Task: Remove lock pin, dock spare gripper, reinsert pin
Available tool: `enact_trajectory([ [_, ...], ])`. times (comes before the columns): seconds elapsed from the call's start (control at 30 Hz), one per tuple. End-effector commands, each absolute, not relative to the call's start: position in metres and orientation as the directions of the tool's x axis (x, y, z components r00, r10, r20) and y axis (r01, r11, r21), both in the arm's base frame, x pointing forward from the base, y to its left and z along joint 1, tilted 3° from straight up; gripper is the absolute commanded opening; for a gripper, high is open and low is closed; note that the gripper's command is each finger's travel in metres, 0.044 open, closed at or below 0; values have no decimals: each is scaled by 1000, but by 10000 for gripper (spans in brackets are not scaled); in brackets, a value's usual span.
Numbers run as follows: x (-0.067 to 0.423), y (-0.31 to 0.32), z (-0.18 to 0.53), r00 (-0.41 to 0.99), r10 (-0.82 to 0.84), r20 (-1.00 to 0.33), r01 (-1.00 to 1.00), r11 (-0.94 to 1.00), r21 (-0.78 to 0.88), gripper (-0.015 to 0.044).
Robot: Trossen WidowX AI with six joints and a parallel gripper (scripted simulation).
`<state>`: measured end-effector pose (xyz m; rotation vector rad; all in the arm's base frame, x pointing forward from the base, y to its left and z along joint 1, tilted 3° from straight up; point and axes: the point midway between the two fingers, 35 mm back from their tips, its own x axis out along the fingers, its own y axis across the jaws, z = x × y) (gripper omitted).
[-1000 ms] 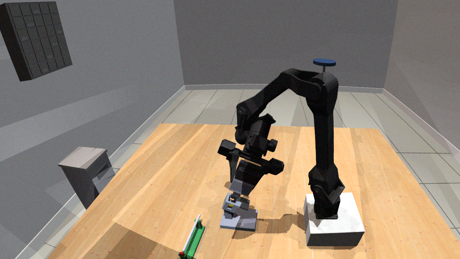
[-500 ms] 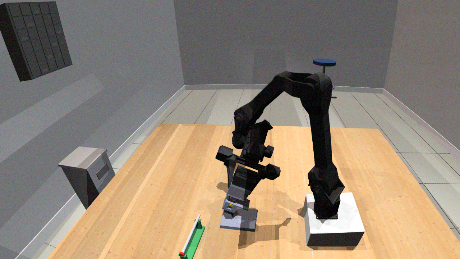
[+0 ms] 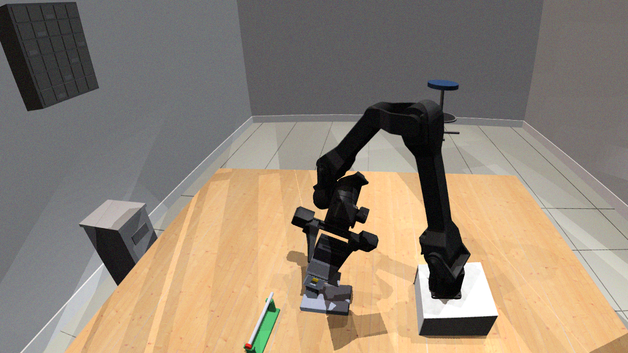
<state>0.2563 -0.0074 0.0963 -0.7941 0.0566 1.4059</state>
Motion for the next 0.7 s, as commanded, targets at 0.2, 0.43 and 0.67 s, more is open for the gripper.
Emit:
enact_trajectory([
  [0.2, 263, -7, 87, 216, 855, -471, -887, -30, -461, 0],
  [0.43, 261, -6, 89, 209, 856, -474, -889, -36, -457, 0],
  [0.67, 261, -6, 89, 209, 856, -474, -889, -36, -457, 79],
])
